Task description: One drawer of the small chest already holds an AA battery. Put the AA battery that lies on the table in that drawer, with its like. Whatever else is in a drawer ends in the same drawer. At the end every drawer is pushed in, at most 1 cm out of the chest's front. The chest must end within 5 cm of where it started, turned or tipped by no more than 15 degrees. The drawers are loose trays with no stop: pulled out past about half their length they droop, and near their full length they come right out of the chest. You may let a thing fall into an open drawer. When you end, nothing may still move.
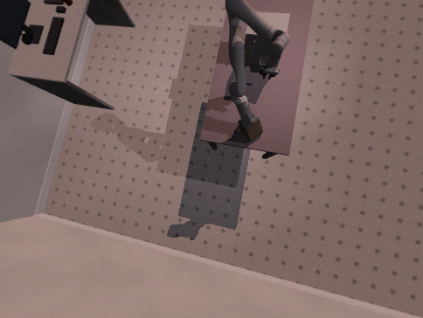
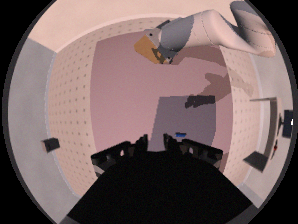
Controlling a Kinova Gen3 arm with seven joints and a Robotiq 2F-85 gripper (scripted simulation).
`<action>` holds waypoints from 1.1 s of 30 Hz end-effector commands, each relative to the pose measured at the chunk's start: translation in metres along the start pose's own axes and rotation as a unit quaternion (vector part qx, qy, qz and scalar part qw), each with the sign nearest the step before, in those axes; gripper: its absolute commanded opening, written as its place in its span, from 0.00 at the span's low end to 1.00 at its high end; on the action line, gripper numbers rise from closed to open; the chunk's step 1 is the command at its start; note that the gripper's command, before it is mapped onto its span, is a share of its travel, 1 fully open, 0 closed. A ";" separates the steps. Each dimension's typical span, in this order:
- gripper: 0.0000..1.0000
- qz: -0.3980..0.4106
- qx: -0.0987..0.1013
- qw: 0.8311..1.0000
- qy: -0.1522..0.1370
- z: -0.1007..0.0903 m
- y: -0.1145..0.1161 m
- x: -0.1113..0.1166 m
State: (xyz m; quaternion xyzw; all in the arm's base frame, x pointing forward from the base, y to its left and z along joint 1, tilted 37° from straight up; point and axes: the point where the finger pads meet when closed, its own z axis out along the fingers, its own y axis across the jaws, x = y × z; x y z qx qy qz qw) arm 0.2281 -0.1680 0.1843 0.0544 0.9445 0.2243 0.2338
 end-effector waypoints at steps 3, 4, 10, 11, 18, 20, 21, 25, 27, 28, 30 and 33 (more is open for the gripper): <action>0.33 -0.009 0.003 1.000 0.007 -0.005 0.001 -0.003; 0.33 -0.009 0.003 1.000 0.007 -0.005 0.001 -0.002; 0.33 -0.009 0.003 1.000 0.008 -0.005 0.001 -0.002; 0.33 -0.009 0.003 1.000 0.008 -0.005 0.001 -0.002; 0.33 -0.009 0.003 1.000 0.008 -0.005 0.001 -0.002; 0.33 -0.009 0.003 1.000 0.008 -0.005 0.001 -0.002; 0.33 -0.009 0.003 1.000 0.008 -0.005 0.001 -0.002; 0.33 -0.009 0.003 1.000 0.008 -0.005 0.001 -0.002; 0.33 -0.009 0.003 1.000 0.008 -0.005 0.001 -0.002; 0.33 -0.009 0.003 1.000 0.008 -0.005 0.001 -0.002; 1.00 -0.009 0.003 1.000 0.008 -0.005 0.001 -0.002; 1.00 -0.009 0.003 1.000 0.008 -0.005 0.001 -0.002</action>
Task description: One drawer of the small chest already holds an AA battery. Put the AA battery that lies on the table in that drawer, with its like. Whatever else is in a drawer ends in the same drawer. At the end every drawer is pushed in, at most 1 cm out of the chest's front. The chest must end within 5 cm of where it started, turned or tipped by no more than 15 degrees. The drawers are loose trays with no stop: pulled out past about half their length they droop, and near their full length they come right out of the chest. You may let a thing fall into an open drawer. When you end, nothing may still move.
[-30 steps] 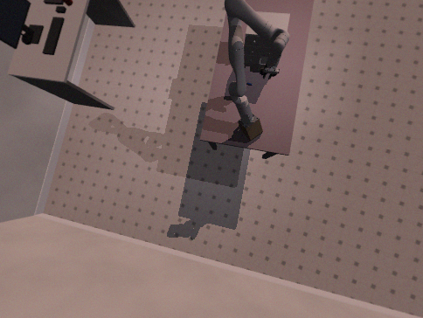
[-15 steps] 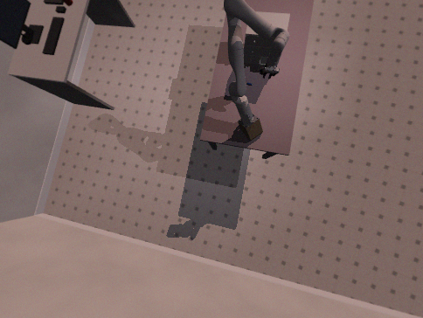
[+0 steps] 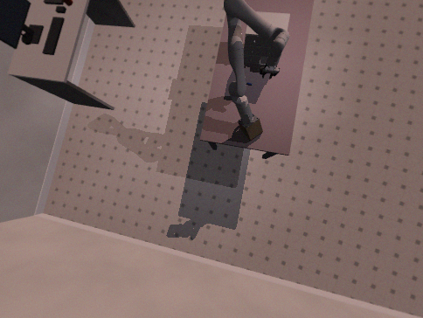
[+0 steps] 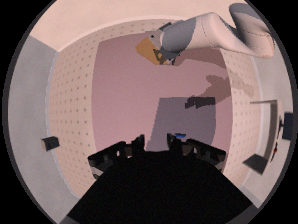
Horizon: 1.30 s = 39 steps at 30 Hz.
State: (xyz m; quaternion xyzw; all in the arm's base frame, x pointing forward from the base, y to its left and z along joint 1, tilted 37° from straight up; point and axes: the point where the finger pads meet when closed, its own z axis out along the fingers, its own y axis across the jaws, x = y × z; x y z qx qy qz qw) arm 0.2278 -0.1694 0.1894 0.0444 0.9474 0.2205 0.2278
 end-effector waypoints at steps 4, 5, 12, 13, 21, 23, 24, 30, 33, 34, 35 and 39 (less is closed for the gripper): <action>1.00 0.000 0.001 1.000 0.000 0.000 0.000 0.000; 1.00 0.000 0.001 1.000 0.000 0.000 0.000 0.000; 1.00 0.000 0.001 1.000 0.000 0.000 0.000 0.000; 1.00 0.000 0.001 1.000 0.000 0.000 0.000 0.000; 1.00 0.000 0.001 1.000 0.000 0.000 0.000 -0.003; 1.00 0.000 0.001 1.000 0.000 0.000 0.002 -0.007; 1.00 0.000 0.001 1.000 0.000 0.000 0.002 -0.010; 1.00 0.000 0.001 1.000 0.000 0.000 0.006 -0.025; 1.00 0.000 0.001 1.000 0.000 0.000 0.011 -0.040; 1.00 0.000 0.001 1.000 0.000 0.001 0.012 -0.046; 1.00 0.000 0.001 1.000 0.000 0.001 0.013 -0.051; 1.00 0.000 0.001 1.000 0.000 0.001 0.018 -0.069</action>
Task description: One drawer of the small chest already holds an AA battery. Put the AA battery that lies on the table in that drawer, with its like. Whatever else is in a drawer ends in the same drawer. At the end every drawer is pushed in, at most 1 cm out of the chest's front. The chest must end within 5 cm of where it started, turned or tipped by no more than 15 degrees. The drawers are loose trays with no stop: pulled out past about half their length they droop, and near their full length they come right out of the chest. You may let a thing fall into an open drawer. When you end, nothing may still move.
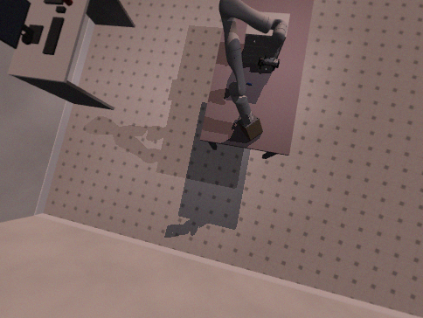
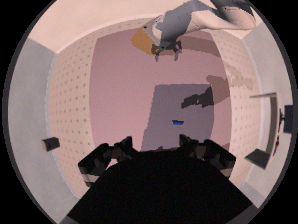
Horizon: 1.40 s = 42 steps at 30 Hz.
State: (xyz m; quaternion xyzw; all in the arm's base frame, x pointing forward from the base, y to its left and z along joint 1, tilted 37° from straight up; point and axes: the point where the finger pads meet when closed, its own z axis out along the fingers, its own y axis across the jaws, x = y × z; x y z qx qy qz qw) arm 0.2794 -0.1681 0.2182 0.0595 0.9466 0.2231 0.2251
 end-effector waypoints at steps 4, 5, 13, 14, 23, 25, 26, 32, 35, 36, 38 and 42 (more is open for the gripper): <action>1.00 -0.016 0.000 1.000 0.000 0.000 0.008 -0.021; 1.00 -0.016 0.000 1.000 0.000 0.000 0.008 -0.021; 1.00 -0.016 0.000 1.000 0.000 0.001 0.010 -0.026; 1.00 -0.016 0.000 1.000 0.000 0.001 0.010 -0.026; 1.00 -0.016 0.000 1.000 0.000 0.001 0.010 -0.026; 1.00 -0.017 0.000 1.000 0.000 0.001 0.010 -0.026; 1.00 -0.017 0.000 1.000 0.000 0.001 0.010 -0.026; 1.00 -0.021 0.000 1.000 0.000 0.001 0.010 -0.026; 1.00 -0.024 0.000 1.000 0.001 0.001 0.010 -0.026; 1.00 -0.025 0.000 1.000 0.001 0.001 0.010 -0.026; 1.00 -0.027 0.000 1.000 0.001 0.001 0.010 -0.027; 1.00 -0.031 0.000 1.000 0.001 0.002 0.010 -0.027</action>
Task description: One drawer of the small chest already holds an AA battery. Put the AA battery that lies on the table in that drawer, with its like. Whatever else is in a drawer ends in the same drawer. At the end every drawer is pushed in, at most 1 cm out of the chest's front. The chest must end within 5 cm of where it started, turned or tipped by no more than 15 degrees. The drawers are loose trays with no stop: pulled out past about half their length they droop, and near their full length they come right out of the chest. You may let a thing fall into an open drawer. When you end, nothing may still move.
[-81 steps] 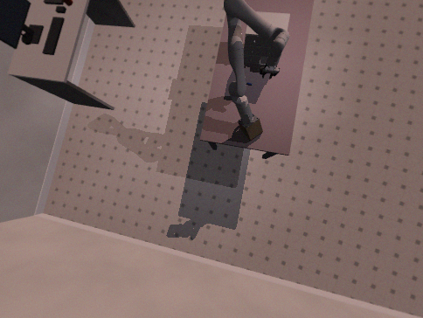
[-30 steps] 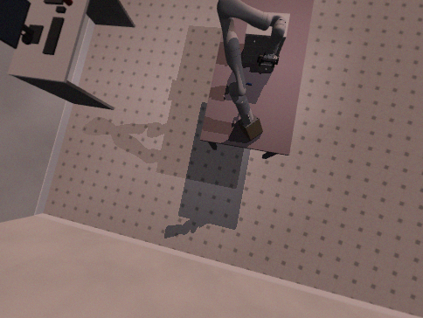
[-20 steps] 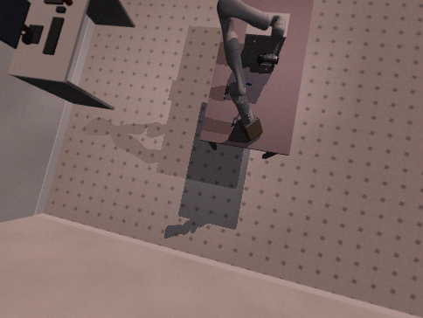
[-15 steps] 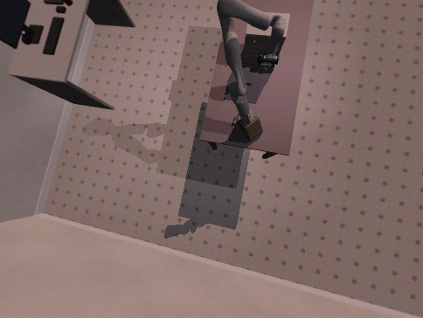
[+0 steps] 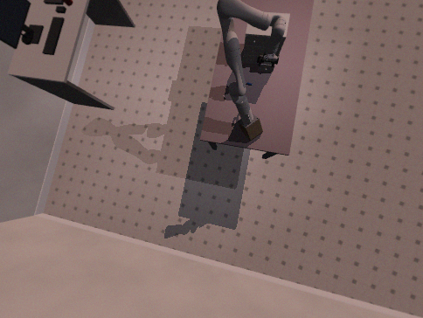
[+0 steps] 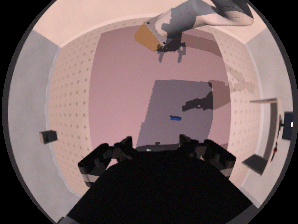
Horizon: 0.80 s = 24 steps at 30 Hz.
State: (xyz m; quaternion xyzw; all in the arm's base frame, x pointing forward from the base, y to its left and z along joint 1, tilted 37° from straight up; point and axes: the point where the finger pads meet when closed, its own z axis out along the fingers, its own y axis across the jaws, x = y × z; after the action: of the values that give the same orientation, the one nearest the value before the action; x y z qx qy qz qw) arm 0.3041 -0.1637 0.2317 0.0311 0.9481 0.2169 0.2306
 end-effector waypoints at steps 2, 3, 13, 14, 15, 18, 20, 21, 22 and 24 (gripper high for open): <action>1.00 -0.005 0.001 1.000 -0.001 0.000 0.000 -0.001; 1.00 -0.007 0.001 1.000 0.000 0.000 0.000 -0.001; 1.00 -0.029 0.001 1.000 0.000 0.002 0.000 -0.002; 1.00 -0.029 0.001 1.000 0.000 0.002 0.000 -0.002; 1.00 -0.032 0.001 0.999 0.000 0.002 0.000 -0.003; 1.00 -0.042 0.001 0.999 0.000 0.003 0.000 -0.003; 1.00 -0.049 0.002 0.999 0.000 0.003 0.000 -0.004; 1.00 -0.053 0.002 0.999 0.000 0.004 0.000 -0.004; 1.00 -0.057 0.002 0.998 0.000 0.004 0.000 -0.005; 1.00 -0.066 0.002 0.998 0.000 0.005 0.000 -0.005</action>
State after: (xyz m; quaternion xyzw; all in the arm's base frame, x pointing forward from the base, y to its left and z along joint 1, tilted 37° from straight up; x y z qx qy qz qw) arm 0.3104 -0.1627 0.2299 -0.0268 0.9487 0.2008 0.2428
